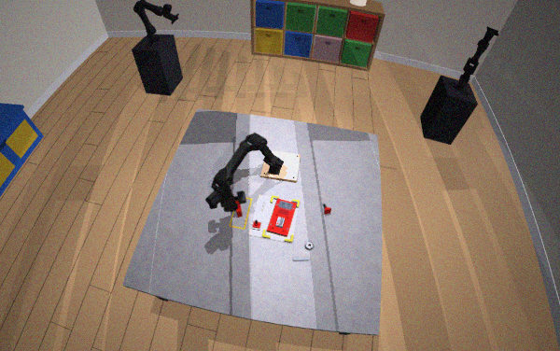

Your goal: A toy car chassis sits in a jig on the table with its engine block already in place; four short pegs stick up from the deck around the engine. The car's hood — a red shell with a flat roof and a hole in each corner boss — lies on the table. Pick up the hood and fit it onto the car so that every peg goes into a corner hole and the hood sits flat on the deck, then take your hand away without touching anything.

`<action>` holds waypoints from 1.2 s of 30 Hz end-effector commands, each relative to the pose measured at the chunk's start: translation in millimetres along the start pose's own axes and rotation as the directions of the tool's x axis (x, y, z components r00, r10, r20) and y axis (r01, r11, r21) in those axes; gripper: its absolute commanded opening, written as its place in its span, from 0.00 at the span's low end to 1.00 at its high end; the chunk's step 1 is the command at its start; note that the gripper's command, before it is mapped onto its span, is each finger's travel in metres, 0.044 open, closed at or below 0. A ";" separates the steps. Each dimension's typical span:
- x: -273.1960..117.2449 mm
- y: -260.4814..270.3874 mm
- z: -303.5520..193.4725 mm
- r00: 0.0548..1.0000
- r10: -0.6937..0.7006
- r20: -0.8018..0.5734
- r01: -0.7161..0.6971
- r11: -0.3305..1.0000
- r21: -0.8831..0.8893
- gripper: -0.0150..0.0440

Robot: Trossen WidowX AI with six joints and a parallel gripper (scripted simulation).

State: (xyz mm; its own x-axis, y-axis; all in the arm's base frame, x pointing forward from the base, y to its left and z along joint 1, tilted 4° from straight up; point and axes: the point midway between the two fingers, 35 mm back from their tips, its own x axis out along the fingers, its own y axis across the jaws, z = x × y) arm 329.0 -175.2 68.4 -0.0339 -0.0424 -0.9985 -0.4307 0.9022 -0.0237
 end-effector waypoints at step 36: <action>1.2 24.3 3.1 1.000 0.001 0.007 -0.001 1.000 -0.004 0.25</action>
State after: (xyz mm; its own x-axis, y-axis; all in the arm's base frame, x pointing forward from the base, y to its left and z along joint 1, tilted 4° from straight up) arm 322.2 -154.9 66.0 -0.0329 -0.0411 -0.9986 -0.4376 0.8989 -0.0226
